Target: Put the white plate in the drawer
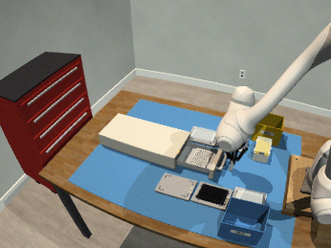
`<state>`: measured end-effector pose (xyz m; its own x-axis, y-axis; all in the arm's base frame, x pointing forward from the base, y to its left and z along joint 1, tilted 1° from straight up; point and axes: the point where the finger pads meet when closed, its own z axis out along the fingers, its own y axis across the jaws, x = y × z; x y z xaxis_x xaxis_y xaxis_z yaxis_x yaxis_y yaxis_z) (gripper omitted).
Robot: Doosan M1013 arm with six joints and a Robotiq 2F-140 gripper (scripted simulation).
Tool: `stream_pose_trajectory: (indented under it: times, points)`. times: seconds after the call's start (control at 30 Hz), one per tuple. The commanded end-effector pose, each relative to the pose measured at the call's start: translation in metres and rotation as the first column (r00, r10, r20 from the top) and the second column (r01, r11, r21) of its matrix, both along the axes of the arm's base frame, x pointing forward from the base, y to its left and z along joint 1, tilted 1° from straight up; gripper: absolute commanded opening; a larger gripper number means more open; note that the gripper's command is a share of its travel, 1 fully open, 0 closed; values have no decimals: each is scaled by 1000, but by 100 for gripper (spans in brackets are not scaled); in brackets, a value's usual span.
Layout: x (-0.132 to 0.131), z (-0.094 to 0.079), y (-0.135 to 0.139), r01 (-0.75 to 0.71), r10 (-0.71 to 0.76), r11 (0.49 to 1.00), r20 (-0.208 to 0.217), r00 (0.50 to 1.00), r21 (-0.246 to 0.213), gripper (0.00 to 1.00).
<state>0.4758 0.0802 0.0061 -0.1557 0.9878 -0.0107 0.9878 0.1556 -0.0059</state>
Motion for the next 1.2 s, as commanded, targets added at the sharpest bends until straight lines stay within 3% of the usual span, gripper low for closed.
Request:
stream_pose_trajectory:
  times: [0.0,1.17]
  points:
    - [0,0,0,0,0,1000,0,1000,0,0]
    - [8,0,1,0,0,1000,0,1000,0,0]
